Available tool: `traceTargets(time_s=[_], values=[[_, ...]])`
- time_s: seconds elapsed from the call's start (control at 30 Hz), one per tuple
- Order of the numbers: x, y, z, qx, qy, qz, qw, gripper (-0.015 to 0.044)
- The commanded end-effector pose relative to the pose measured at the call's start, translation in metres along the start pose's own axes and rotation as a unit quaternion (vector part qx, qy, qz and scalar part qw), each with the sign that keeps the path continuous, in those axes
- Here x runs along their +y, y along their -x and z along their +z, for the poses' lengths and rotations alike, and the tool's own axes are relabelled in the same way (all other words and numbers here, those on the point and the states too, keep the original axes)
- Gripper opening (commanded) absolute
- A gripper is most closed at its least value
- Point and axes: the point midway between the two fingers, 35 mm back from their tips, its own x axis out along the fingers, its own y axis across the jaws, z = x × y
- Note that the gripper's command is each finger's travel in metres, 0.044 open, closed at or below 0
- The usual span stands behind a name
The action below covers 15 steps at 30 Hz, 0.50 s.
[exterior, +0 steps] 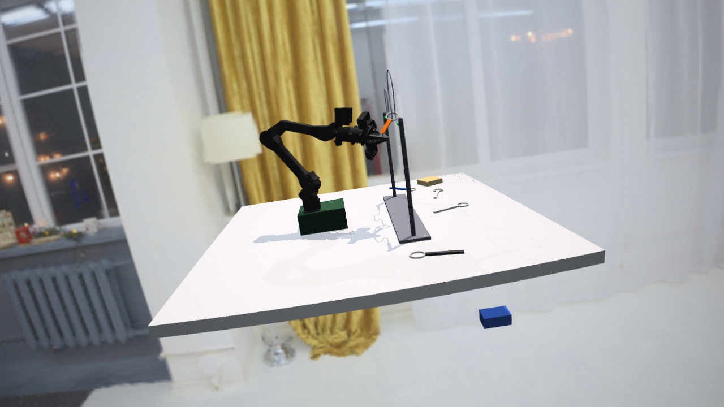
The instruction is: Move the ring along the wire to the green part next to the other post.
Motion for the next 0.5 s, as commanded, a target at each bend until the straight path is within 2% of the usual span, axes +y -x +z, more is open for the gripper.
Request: traceTargets(time_s=[0.0, 0.47], values=[[0.014, 0.003, -0.001, 0.007, -0.041, 0.021, 0.999, -0.0150], [0.066, 0.017, 0.012, 0.026, -0.190, 0.106, 0.976, -0.0150]])
